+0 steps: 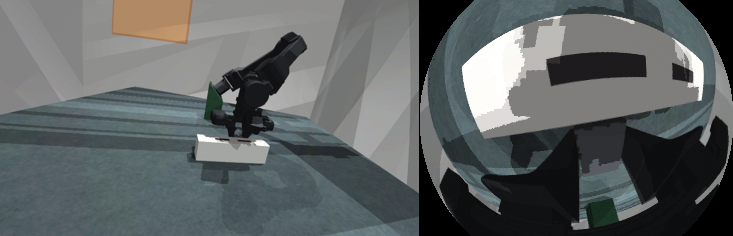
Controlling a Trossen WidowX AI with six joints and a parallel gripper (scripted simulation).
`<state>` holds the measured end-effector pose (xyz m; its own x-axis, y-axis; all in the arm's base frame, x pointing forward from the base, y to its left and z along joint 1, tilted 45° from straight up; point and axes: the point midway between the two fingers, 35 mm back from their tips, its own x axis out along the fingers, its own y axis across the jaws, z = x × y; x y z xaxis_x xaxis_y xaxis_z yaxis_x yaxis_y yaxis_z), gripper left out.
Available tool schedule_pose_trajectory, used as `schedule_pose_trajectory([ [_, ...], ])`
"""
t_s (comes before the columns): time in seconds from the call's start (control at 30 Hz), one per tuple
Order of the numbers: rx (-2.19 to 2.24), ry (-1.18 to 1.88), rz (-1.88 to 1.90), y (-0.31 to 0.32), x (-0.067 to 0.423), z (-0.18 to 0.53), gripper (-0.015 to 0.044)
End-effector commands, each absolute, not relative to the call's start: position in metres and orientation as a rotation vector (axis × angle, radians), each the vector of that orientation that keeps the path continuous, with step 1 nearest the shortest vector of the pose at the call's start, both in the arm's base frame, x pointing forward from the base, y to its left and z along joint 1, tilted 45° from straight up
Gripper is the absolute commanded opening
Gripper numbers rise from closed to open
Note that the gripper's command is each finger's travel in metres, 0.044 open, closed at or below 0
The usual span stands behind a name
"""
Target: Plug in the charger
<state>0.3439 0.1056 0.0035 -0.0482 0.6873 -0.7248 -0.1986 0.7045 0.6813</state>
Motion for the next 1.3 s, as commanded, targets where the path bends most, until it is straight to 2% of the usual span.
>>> schedule_pose_trajectory([
  [0.0, 0.436, 1.448, 0.756, 0.106, 0.346, 0.005, 0.0000],
  [1.27, 0.436, 1.448, 0.756, 0.108, 0.356, 0.007, 0.0000],
])
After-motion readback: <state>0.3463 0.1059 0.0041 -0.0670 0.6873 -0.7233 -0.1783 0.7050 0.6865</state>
